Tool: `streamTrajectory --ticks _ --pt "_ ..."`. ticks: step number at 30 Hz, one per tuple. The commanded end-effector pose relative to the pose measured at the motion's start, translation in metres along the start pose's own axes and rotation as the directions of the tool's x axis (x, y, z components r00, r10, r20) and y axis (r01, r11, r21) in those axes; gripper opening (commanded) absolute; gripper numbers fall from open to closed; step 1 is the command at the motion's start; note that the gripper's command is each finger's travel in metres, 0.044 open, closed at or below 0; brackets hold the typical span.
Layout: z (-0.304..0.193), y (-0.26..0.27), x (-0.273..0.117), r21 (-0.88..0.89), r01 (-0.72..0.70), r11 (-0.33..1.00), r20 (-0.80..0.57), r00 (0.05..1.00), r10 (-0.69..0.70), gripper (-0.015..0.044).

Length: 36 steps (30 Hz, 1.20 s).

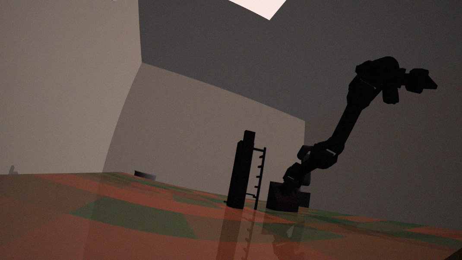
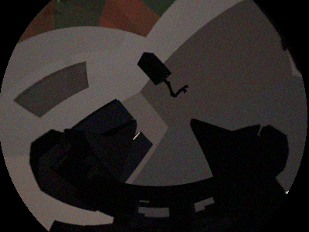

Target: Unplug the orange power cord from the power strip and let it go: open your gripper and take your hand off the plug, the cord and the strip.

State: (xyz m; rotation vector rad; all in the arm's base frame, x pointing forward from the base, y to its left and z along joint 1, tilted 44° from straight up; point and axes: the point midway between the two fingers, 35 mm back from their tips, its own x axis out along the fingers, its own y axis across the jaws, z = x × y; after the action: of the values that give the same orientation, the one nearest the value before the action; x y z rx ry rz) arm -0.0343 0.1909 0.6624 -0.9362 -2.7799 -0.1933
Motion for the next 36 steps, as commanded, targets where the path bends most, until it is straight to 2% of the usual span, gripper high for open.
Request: streamTrajectory --ticks 1,4,9,15,23,30,36 --pt "-0.001 -0.001 0.0 -0.004 0.003 1.0 -0.004 1.0 -0.003 0.0374" --pt "-0.012 -0.02 0.004 -0.065 0.036 0.997 -0.067 0.997 -0.041 0.0295" --pt "-0.032 -0.098 0.005 -0.267 0.145 0.953 -0.167 0.967 -0.194 0.0164" --pt "-0.046 -0.185 -0.011 -0.463 0.236 0.854 -0.247 0.891 -0.38 0.016" --pt "-0.048 -0.299 -0.064 -0.7 0.292 0.652 -0.306 0.702 -0.643 0.016" --pt "-0.034 -0.375 -0.129 -0.844 0.267 0.465 -0.3 0.485 -0.821 0.016" --pt "-0.008 -0.434 -0.203 -0.942 0.17 0.288 -0.242 0.249 -0.938 0.016"
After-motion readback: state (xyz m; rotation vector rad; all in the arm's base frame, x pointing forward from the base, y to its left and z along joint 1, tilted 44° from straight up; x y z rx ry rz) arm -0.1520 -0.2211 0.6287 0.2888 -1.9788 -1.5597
